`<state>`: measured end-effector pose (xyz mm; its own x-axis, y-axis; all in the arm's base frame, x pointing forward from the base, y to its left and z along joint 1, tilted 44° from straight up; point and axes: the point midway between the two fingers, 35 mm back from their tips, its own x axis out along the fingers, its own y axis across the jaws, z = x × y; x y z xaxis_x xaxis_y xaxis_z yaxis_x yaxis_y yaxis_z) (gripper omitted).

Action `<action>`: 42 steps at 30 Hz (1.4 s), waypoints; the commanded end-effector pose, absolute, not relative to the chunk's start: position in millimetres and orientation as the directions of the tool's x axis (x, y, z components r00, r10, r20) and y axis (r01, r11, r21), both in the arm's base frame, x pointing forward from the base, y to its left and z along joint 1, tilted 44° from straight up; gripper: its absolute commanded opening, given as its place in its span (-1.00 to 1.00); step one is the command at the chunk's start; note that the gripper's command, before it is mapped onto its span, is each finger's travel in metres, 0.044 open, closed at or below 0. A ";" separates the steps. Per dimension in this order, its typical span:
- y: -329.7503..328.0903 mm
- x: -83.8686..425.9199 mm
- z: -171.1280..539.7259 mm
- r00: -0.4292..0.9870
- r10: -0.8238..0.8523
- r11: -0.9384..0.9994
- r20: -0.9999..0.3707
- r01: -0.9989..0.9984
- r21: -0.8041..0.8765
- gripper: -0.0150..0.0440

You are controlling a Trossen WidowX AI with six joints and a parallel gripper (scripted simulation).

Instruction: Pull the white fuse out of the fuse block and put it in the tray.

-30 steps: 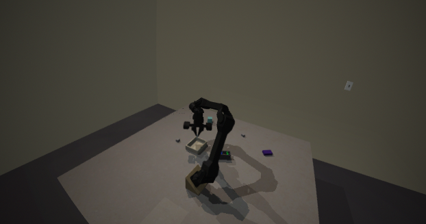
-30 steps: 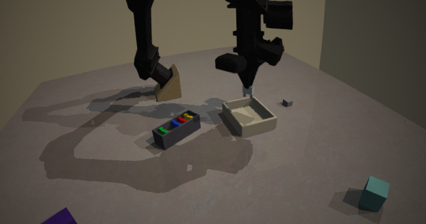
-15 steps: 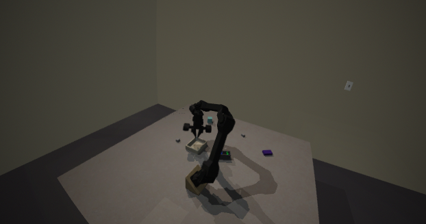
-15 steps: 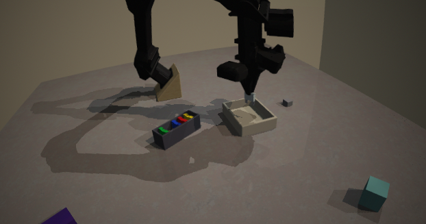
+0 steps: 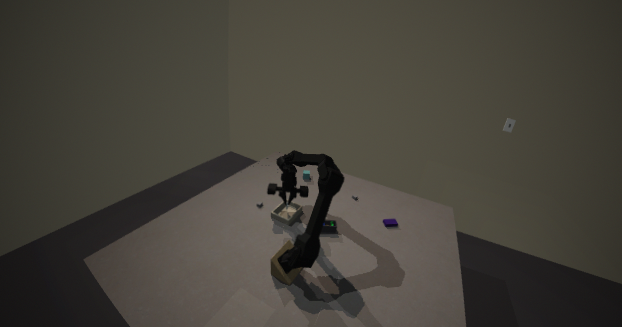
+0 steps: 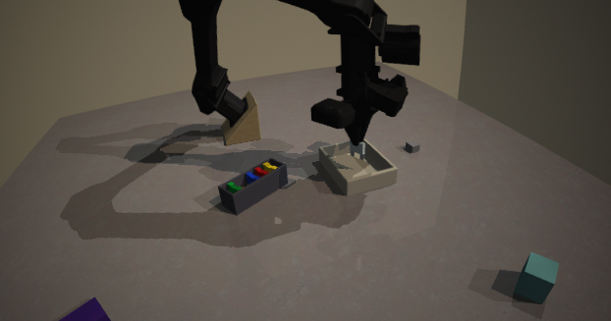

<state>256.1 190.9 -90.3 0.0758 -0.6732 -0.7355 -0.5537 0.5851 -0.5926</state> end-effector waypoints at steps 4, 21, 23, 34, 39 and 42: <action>191.5 256.1 -90.0 0.077 -0.673 0.585 -0.736 -0.554 -0.593 0.13; 215.4 253.0 -62.7 0.077 -0.676 0.580 -0.733 -0.558 -0.593 0.63; 215.4 253.0 -62.7 0.077 -0.676 0.580 -0.733 -0.558 -0.593 0.63; 215.5 253.3 -63.0 0.083 -0.676 0.575 -0.732 -0.562 -0.594 0.63; 215.5 253.3 -63.0 0.083 -0.676 0.575 -0.732 -0.562 -0.594 0.63; 215.5 253.3 -63.0 0.083 -0.676 0.575 -0.732 -0.562 -0.594 0.63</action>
<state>253.3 215.5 -63.0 0.0827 -0.6758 -0.7325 -0.5617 0.5755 -0.5944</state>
